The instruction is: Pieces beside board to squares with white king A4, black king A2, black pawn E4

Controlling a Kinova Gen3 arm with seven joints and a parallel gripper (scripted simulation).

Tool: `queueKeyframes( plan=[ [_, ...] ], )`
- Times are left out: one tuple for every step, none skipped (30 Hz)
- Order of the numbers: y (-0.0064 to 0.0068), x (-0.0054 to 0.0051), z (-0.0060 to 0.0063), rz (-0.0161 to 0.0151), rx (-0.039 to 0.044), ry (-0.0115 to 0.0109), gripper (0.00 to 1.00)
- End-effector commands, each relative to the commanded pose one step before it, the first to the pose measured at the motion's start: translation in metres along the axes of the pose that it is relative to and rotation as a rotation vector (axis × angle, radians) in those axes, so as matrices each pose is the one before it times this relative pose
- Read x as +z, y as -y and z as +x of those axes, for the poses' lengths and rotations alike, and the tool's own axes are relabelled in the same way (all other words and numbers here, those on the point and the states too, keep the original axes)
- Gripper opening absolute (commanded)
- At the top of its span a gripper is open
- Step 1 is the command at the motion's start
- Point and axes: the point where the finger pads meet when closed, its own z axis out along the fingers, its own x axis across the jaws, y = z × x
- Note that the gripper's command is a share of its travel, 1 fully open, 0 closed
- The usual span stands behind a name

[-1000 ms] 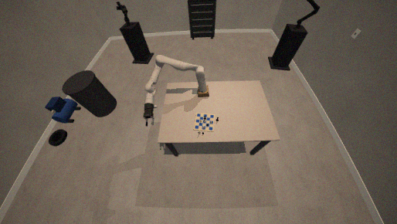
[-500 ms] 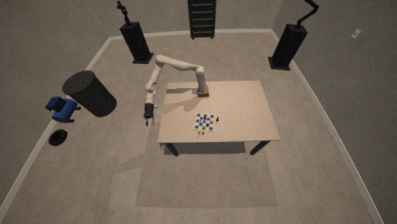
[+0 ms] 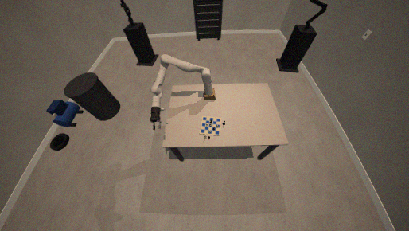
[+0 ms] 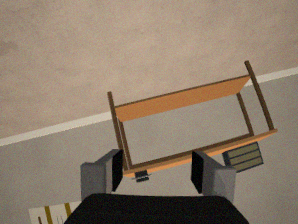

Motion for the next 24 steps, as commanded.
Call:
queueKeyframes(
  plan=[
    [0.00382,-0.00221,0.0086,0.03211,0.04038,0.00965,1.0],
    [0.00292,-0.00066,0.00184,0.0104,0.01413,0.00236,1.0],
    [0.0031,-0.00078,0.00046,0.01089,0.01503,0.00694,1.0],
    [0.00322,-0.00091,0.0005,0.0112,0.01592,0.00724,1.0],
    [0.00334,-0.00105,0.00105,0.01149,0.01683,0.00595,1.0],
    [0.00345,-0.00121,0.00117,0.01174,0.01776,0.00596,1.0],
    [0.00396,-0.00035,0.00173,0.01307,0.01631,0.00299,1.0],
    [0.0,0.0,0.0,0.0,0.0,0.0,1.0],
    [0.0,0.0,0.0,0.0,0.0,0.0,1.0],
    [0.00399,-0.00041,0.001,0.01318,0.01694,0.00537,1.0],
    [0.00399,-0.00057,0.00084,0.01323,0.01774,0.00615,1.0],
    [0.00397,-0.00075,0.00065,0.01318,0.01854,0.00698,1.0],
    [0.00391,-0.00094,0.00046,0.01303,0.01934,0.00783,1.0],
    [0.00382,-0.00115,0.00025,0.01278,0.02015,0.0087,1.0],
    [0.0044,-0.00029,0.00052,0.01402,0.01858,0.00636,1.0],
    [0.00456,-0.00007,0.00053,0.01446,0.01832,0.00588,1.0],
    [0.00434,-0.00028,0.00032,0.01409,0.01893,0.00668,1.0],
    [0.00303,-0.00056,-0.00031,0.01201,0.01909,0.00814,1.0],
    [0.00324,-0.00076,-0.00027,0.01221,0.01986,0.00854,1.0],
    [0.00346,-0.00098,-0.00023,0.01236,0.02067,0.00896,1.0],
    [0.00295,0.00012,-0.00045,0.01208,0.01813,0.00688,1.0],
    [0.00459,0.00023,-0.00002,0.01468,0.01894,0.00622,1.0],
    [0.00444,0.00003,-0.00015,0.0144,0.01943,0.00686,1.0],
    [0.00425,-0.00018,-0.00028,0.01402,0.0199,0.00749,1.0]
  ],
)
